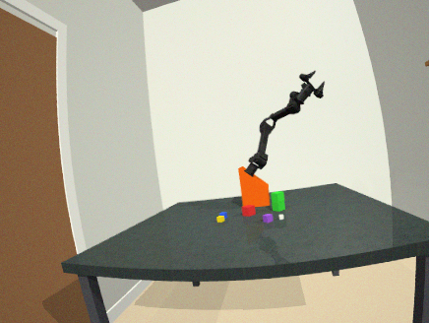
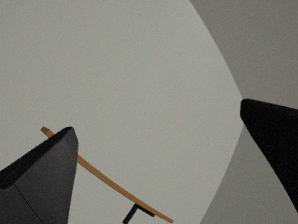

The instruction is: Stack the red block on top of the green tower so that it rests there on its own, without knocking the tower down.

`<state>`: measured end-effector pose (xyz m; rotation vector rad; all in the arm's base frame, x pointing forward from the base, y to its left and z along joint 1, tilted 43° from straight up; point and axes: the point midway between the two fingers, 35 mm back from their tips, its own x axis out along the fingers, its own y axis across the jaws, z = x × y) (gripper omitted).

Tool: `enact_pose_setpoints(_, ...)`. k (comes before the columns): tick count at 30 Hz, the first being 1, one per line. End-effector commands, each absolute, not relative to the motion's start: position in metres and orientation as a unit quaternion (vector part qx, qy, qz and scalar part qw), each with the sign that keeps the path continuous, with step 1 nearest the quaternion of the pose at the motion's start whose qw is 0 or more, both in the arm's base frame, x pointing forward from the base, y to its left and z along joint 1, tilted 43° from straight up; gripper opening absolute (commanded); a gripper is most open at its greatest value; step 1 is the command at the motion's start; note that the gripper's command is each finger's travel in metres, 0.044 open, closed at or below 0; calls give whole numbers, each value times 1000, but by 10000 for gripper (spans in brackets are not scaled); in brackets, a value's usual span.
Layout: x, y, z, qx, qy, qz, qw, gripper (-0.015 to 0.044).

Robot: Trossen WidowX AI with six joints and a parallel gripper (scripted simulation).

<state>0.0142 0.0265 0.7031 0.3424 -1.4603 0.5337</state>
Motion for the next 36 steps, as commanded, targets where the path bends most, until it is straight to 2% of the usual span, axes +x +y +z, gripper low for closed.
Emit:
enact_pose_setpoints(1, 78, 67, 687, 119, -583, 261, 760, 440)
enact_pose_setpoints(11, 248, 134, 588, 59, -343, 293, 891, 440)
enact_pose_setpoints(21, 375, 140, 421, 63, -50, 285, 955, 440)
enact_pose_setpoints(29, 417, 106, 261, 116, 202, 242, 942, 440)
enact_pose_setpoints(36, 394, 61, 126, 206, 413, 169, 871, 440)
